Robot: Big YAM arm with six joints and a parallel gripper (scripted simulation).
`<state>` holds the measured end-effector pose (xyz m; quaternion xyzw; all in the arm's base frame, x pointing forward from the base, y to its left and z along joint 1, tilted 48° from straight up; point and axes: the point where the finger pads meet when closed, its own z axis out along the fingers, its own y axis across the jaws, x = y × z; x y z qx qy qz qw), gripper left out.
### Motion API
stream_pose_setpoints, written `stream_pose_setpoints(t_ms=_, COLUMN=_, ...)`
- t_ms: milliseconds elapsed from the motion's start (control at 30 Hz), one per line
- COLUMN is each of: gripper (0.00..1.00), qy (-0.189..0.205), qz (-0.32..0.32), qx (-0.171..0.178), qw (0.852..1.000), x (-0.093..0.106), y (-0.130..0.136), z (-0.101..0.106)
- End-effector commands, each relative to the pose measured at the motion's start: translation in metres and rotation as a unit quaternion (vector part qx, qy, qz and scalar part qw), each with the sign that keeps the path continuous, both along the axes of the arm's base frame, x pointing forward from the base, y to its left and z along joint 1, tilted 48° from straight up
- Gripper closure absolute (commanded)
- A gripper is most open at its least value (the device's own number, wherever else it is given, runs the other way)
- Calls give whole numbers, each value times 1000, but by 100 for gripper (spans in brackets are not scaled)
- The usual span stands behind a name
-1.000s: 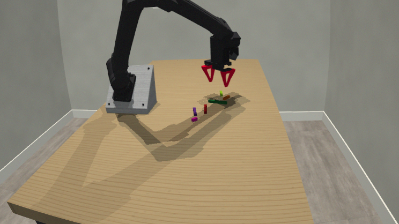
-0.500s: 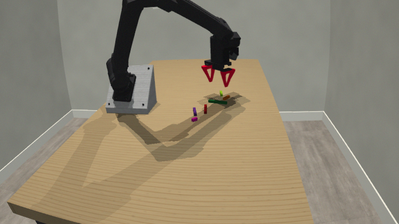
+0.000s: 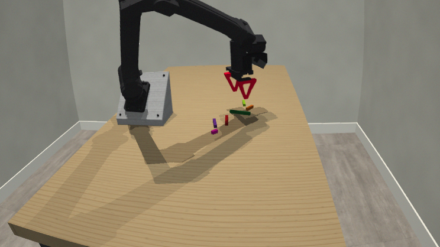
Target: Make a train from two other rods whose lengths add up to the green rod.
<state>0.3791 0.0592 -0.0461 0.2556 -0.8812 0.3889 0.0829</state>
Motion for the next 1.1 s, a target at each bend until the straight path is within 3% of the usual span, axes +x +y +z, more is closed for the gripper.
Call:
stream_pose_setpoints(t_ms=0, gripper=0, qy=-42, qz=-41, qx=3, qw=998, x=0, y=-10, z=15)
stream_pose_setpoints(t_ms=67, gripper=0, qy=-41, qz=-36, qx=4, qw=998, x=-1, y=-7, z=15)
stream_pose_setpoints(t_ms=100, gripper=0, qy=-80, qz=-76, qx=6, qw=994, x=-3, y=-21, z=27)
stream_pose_setpoints(t_ms=300, gripper=0, qy=-80, qz=-58, qx=9, qw=995, x=-4, y=-6, z=27)
stream_pose_setpoints(t_ms=333, gripper=0, qy=-90, qz=-59, qx=15, qw=994, x=9, y=0, z=29)
stream_pose_setpoints(t_ms=367, gripper=0, qy=-120, qz=-114, qx=9, qw=986, x=-7, y=-32, z=38)
stream_pose_setpoints(t_ms=500, gripper=0, qy=-123, qz=-115, qx=11, qw=986, x=-4, y=-30, z=39)
stream_pose_setpoints(t_ms=533, gripper=0, qy=-131, qz=-97, qx=19, qw=986, x=3, y=-13, z=43)
stream_pose_setpoints(t_ms=633, gripper=0, qy=-127, qz=-97, qx=16, qw=987, x=2, y=-13, z=39)
stream_pose_setpoints(t_ms=667, gripper=0, qy=-162, qz=-154, qx=12, qw=975, x=-12, y=-43, z=50)
stream_pose_setpoints(t_ms=867, gripper=0, qy=-161, qz=-154, qx=12, qw=975, x=-13, y=-43, z=50)
stream_pose_setpoints(t_ms=900, gripper=0, qy=-177, qz=-137, qx=25, qw=974, x=3, y=-23, z=57)
stream_pose_setpoints(t_ms=1033, gripper=0, qy=-169, qz=-137, qx=21, qw=976, x=1, y=-23, z=50)
stream_pose_setpoints(t_ms=1067, gripper=0, qy=-203, qz=-193, qx=14, qw=960, x=-18, y=-55, z=61)
